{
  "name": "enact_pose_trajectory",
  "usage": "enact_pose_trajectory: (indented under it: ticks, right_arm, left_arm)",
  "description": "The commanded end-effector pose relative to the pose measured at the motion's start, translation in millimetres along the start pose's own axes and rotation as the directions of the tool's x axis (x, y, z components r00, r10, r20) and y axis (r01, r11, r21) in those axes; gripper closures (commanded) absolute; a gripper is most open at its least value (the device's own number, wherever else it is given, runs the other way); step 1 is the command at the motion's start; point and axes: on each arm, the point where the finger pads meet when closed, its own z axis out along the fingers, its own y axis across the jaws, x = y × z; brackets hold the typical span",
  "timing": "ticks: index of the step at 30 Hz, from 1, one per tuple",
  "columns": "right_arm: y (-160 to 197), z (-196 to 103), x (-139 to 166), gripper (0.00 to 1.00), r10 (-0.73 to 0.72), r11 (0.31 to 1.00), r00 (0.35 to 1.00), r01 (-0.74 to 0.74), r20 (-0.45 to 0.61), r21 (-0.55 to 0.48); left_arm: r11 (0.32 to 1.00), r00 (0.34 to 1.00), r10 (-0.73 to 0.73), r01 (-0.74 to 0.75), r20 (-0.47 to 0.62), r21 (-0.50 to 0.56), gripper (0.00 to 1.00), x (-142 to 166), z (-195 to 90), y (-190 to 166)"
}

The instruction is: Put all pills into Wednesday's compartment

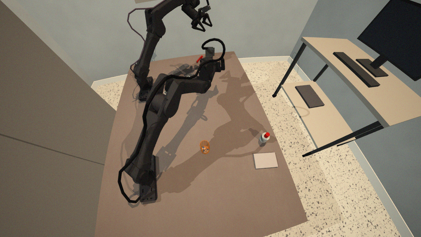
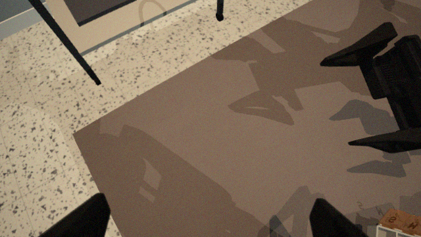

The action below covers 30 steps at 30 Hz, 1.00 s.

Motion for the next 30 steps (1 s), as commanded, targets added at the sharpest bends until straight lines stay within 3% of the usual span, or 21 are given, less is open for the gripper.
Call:
enact_pose_trajectory:
  ticks: [1,5,11,13,15,19,23,28,30]
  right_arm:
    - [-2,0,-13,0.0,-0.006,1.0,1.0,0.006,0.023,0.003]
    - [-2,0,-13,0.0,-0.006,1.0,1.0,0.006,0.023,0.003]
    - [-2,0,-13,0.0,-0.006,1.0,1.0,0.006,0.023,0.003]
    - [-2,0,-13,0.0,-0.006,1.0,1.0,0.006,0.023,0.003]
    - [-2,0,-13,0.0,-0.006,1.0,1.0,0.006,0.023,0.003]
    - [-2,0,-13,0.0,-0.006,1.0,1.0,0.006,0.023,0.003]
    - [-2,0,-13,0.0,-0.006,1.0,1.0,0.006,0.023,0.003]
    - [-2,0,-13,0.0,-0.006,1.0,1.0,0.006,0.023,0.003]
    - [-2,0,-13,0.0,-0.006,1.0,1.0,0.006,0.023,0.003]
  left_arm:
    - [0.999,1.0,0.026,-0.026,-0.014,-0.027,0.0,-12,5,1]
    - [0.996,0.996,0.067,-0.07,-0.063,-0.049,0.0,-34,35,-6]
    - [0.986,0.982,0.159,-0.163,-0.102,-0.035,0.0,-92,100,-52]
    - [0.986,0.982,0.159,-0.163,-0.102,-0.035,0.0,-92,100,-52]
    - [0.979,0.974,0.2,-0.204,-0.109,-0.019,0.0,-119,137,-85]
    - [0.966,0.96,0.26,-0.259,-0.103,0.017,0.0,-155,177,-144]
    - [0.926,0.926,0.356,-0.331,-0.127,0.182,0.0,-158,221,-231]
    - [0.81,0.852,0.506,-0.414,-0.137,0.415,0.0,-137,274,-350]
    - [0.81,0.852,0.506,-0.414,-0.137,0.415,0.0,-137,274,-350]
